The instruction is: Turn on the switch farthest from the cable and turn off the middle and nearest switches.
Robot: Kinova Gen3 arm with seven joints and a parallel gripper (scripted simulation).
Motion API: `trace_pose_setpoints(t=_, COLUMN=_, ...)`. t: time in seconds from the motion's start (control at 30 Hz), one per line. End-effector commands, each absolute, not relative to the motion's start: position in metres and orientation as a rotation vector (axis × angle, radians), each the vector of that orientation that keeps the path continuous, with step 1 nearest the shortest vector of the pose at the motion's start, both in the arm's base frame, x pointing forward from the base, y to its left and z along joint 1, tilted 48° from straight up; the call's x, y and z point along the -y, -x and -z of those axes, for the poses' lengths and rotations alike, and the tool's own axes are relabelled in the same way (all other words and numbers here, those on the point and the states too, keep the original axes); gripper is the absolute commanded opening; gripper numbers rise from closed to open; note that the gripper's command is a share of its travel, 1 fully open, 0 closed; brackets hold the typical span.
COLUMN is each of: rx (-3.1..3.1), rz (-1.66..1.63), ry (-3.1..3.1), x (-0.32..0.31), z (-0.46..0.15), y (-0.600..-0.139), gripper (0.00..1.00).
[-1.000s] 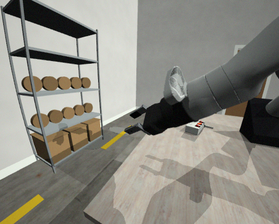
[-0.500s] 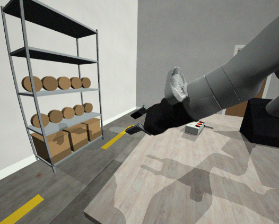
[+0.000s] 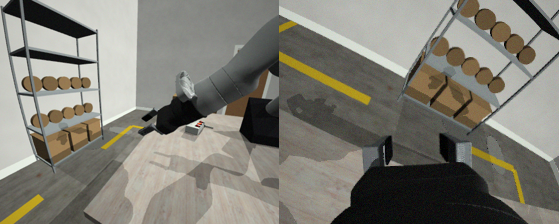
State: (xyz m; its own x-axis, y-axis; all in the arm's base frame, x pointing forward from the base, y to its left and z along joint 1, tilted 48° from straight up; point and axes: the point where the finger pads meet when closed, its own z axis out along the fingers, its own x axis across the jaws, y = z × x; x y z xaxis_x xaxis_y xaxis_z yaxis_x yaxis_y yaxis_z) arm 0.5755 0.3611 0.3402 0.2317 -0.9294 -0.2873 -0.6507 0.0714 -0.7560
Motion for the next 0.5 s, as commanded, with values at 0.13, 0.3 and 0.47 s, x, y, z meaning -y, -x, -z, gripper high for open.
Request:
trace_pose_setpoints(t=0.13, rx=-1.542, rz=0.297, ry=1.687, x=-0.323, z=-0.301, y=-0.556, gripper=1.00)
trace_pose_setpoints(t=0.3, rx=-1.550, rz=0.263, ry=1.696, x=-0.316, z=-0.290, y=-0.550, gripper=1.00)
trace_pose_setpoints(t=0.47, rx=-1.556, rz=0.225, ry=1.703, x=-0.308, z=-0.279, y=-0.543, gripper=1.00)
